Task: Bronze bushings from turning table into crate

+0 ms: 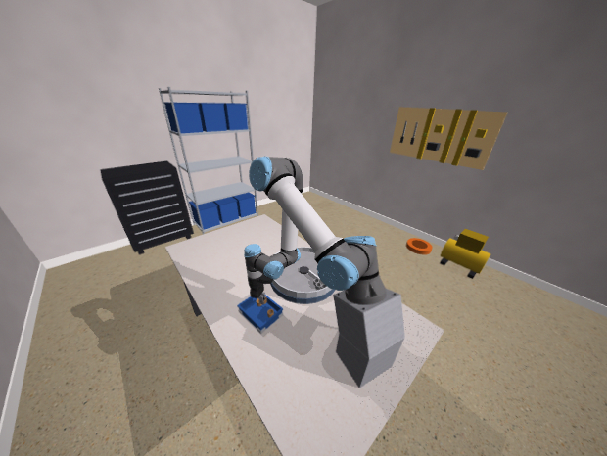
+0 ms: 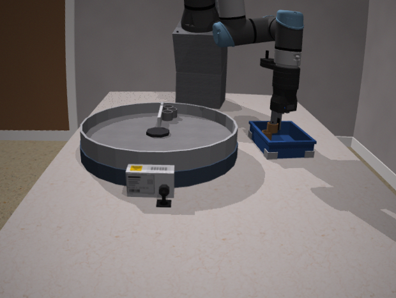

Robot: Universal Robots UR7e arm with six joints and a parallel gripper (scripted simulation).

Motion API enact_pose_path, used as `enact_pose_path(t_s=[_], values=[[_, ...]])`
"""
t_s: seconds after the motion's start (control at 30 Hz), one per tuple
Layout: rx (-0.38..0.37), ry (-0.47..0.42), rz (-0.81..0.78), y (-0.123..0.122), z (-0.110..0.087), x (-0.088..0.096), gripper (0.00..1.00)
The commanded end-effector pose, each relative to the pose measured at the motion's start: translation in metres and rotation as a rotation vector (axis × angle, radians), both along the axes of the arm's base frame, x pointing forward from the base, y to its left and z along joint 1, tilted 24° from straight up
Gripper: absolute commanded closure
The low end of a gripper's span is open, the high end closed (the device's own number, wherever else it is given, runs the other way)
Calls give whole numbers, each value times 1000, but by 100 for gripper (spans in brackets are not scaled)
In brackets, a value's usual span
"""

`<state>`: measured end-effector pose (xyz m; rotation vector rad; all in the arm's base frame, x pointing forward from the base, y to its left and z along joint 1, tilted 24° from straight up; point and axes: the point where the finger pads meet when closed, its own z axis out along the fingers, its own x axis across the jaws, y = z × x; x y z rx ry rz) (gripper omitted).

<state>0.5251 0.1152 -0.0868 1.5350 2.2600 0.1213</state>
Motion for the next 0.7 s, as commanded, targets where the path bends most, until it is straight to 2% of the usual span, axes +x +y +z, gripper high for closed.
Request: enact_pose_path(t_s=[0.0, 0.67], values=[[0, -1, 0, 0, -1, 1, 100], [0, -1, 0, -2, -13, 6, 100]])
